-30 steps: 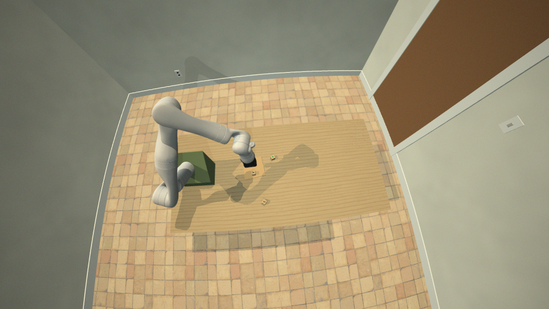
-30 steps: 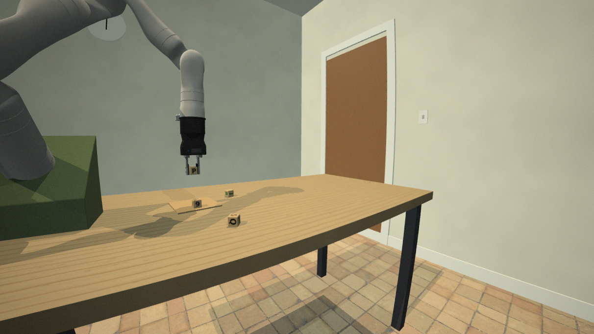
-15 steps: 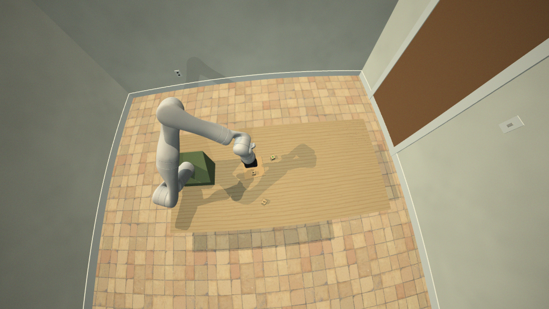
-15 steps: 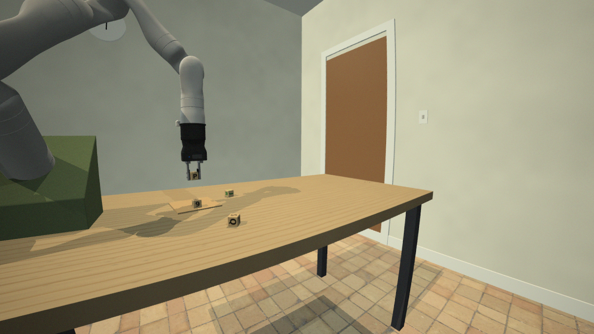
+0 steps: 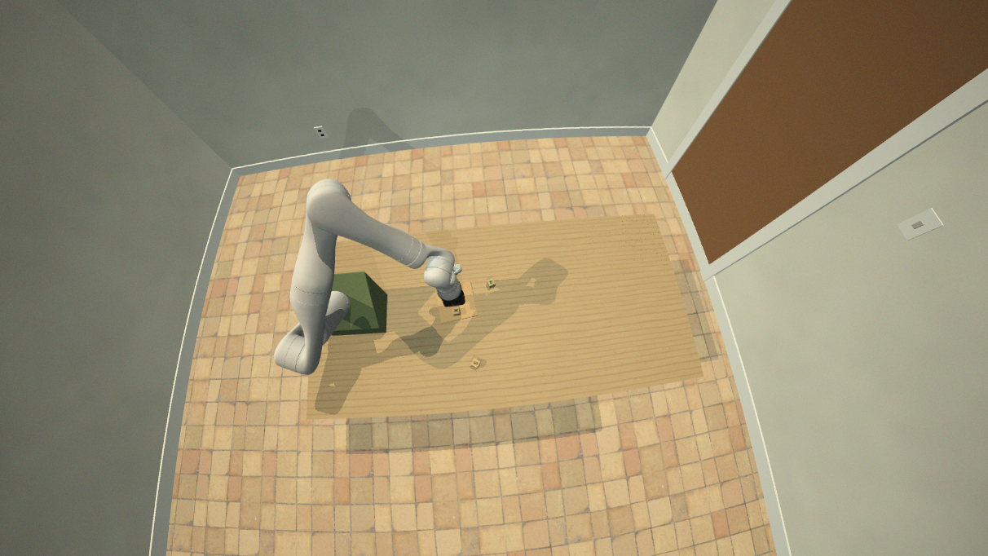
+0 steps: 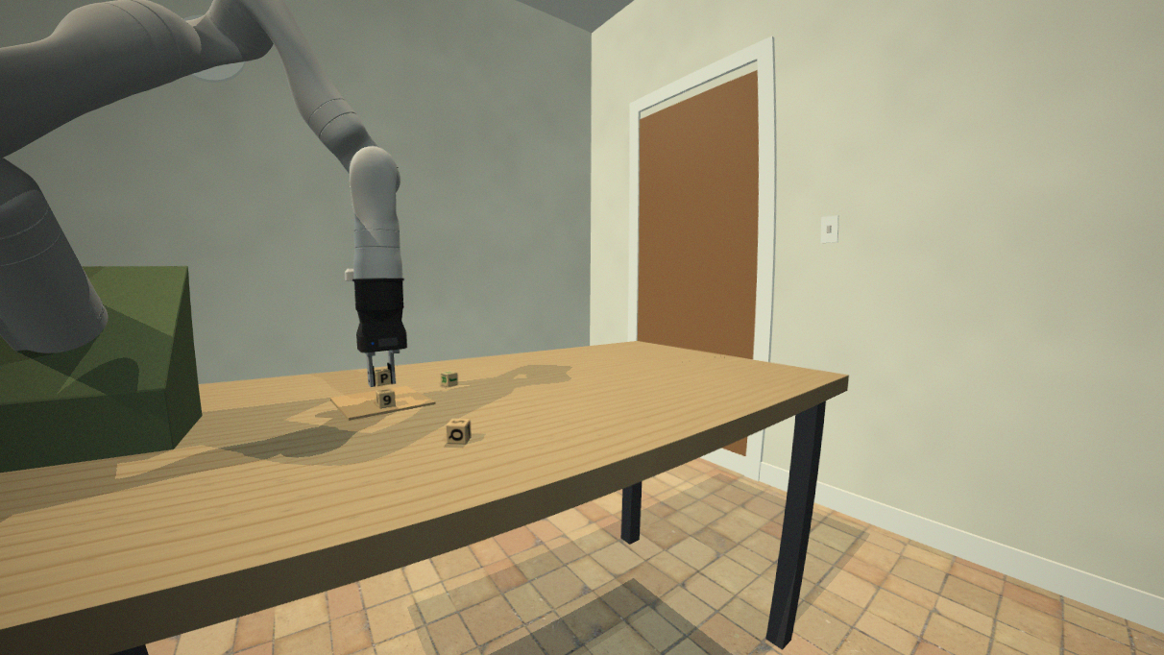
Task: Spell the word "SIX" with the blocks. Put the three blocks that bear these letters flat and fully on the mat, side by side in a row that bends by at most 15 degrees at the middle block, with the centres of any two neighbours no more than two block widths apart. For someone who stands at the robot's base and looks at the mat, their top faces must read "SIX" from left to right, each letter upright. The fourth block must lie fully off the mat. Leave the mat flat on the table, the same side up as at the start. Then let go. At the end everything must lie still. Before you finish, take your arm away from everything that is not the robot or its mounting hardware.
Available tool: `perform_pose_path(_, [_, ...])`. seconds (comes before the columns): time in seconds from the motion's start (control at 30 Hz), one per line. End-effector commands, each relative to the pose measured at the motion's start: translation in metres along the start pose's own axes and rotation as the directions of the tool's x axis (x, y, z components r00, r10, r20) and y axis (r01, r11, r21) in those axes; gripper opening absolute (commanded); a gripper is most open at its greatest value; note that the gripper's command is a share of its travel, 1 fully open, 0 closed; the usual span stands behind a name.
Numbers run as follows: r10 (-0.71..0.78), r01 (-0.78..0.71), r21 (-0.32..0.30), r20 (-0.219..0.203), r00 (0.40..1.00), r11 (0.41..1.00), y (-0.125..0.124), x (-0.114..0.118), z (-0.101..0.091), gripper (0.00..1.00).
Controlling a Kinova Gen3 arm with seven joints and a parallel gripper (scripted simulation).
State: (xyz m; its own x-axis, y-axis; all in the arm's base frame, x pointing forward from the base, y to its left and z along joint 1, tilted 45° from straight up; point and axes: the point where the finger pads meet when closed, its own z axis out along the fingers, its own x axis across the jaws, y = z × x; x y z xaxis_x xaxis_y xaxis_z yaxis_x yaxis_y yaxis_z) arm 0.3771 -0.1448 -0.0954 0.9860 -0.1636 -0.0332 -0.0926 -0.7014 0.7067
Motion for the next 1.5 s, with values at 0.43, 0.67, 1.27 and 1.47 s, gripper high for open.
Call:
perform_pose_path(0.43, [0.007,-0.007,-0.006,0.014,1.000,1.000,0.0048,-0.0033,0.0205,0.49])
perform_pose_path(0.67, [0.007,-0.007,-0.006,0.014,1.000,1.000,0.0048,-0.0033,0.0205,0.49])
perform_pose_path(1.27, [0.007,-0.007,-0.006,0.014,1.000,1.000,0.0048,-0.0033,0.0205,0.49])
perform_pose_path(1.47, [0.007,-0.007,-0.006,0.014,1.000,1.000,0.0048,-0.0033,0.0205,0.49])
